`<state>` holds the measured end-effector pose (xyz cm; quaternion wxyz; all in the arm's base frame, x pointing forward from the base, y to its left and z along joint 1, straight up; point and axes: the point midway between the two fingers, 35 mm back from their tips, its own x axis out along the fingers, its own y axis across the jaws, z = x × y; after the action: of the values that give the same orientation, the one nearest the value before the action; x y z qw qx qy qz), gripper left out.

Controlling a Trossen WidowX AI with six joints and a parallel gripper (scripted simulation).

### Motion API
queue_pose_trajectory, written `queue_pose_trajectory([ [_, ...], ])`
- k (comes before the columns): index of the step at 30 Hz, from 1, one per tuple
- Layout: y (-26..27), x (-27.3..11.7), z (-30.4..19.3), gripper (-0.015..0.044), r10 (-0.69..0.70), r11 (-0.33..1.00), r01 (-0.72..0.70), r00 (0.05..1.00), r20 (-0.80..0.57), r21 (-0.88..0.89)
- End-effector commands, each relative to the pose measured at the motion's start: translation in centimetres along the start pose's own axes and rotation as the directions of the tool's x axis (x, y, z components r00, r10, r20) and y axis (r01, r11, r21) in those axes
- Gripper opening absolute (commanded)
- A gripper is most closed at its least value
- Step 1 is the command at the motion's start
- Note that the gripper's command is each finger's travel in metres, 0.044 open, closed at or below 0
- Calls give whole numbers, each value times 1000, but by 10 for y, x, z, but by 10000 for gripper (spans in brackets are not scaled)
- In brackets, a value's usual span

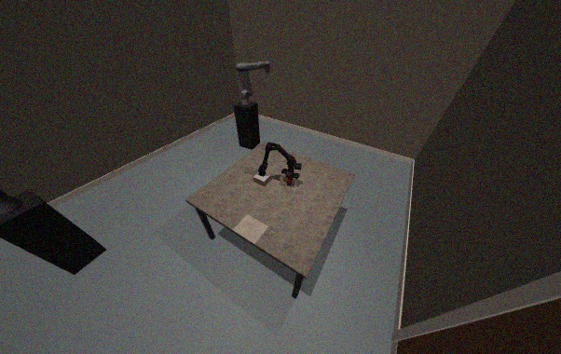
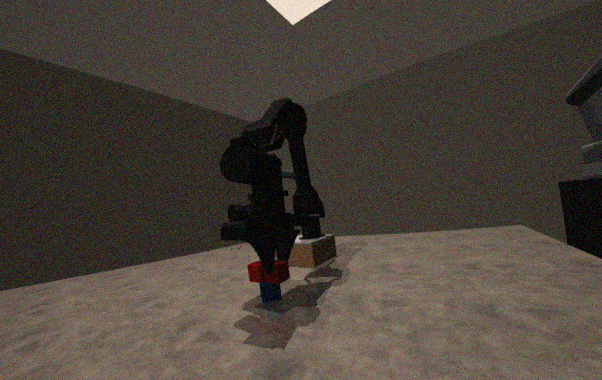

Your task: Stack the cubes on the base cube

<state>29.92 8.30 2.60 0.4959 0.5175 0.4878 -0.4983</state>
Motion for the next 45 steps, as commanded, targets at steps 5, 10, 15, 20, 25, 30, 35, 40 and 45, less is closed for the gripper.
queue_pose_trajectory([
  [5, 0, 0, 0, 205, 1, 1000, -1, 1000, 1, -4],
  [10, 0, -8, 0, 205, 0, 1000, 0, 1000, 0, 0],
  [15, 0, -18, 0, 205, 0, 1000, 0, 1000, 0, 0],
  [20, 0, -29, 0, 205, 0, 1000, 0, 1000, 0, 0],
  [25, 0, -40, 0, 205, 0, 1000, 0, 1000, 0, 0],
  [30, 0, -51, 0, 205, 0, 1000, 0, 1000, 0, 0],
  [35, 0, -62, 0, 205, 0, 1000, 0, 1000, 0, 0],
  [40, 0, -66, 0, 258, 2, 1000, -2, 1000, -1, 0],
  [45, 1, -72, 0, 389, 4, 1000, -4, 1000, -1, 0],
])
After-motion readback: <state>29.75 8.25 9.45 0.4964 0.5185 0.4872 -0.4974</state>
